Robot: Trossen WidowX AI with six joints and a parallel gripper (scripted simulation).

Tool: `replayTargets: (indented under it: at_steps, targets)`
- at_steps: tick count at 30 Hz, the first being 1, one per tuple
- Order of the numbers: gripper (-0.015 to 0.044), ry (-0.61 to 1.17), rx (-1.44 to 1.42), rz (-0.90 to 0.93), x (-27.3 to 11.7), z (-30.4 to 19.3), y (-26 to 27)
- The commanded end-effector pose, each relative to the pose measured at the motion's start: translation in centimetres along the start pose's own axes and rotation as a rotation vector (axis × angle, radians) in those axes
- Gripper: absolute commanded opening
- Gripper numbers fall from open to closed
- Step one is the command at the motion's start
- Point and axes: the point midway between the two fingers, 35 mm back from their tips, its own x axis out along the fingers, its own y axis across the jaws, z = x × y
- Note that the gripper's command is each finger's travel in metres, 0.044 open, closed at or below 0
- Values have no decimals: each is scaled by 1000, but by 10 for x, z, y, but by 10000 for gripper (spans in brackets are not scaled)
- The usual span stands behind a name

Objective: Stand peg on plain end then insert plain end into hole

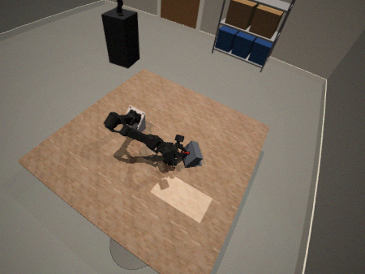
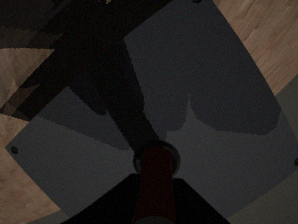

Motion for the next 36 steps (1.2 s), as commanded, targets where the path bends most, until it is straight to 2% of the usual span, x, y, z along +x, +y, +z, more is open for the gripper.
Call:
replayTargets:
  at_steps: [1,14,30,31,36]
  targets:
    - [0,1,3,4,2,0,1]
    - [0,0,0,0,2,0,0]
    - [420,0,0,0,0,0,0]
    - [440,0,0,0,-1,0,0]
    - [440,0,1,0,-7,-1,1]
